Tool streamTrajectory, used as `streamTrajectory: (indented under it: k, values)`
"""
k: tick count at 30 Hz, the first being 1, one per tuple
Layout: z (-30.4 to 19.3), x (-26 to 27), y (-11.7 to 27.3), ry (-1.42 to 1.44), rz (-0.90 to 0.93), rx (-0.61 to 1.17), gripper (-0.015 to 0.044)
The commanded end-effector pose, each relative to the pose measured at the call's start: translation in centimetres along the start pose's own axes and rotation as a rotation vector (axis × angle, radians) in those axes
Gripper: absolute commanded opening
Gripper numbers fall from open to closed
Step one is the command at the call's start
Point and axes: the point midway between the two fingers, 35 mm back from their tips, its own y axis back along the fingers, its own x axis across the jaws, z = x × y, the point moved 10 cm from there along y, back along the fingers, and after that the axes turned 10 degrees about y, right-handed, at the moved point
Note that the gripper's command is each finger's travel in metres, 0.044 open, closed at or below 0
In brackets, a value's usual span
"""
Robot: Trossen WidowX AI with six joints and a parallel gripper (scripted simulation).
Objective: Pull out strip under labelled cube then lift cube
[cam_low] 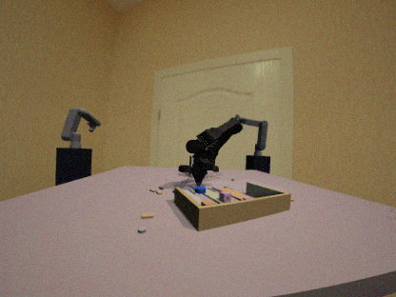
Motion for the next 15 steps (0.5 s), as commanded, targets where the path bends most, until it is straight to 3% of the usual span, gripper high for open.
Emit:
streamTrajectory:
  k: [1, 15]
  values:
    - [-0.9, 0.3, -0.4, -0.002, 0.008, 0.018, 0.0000]
    - [-3.0, 0.7, -0.4, -0.002, 0.008, 0.018, 0.0000]
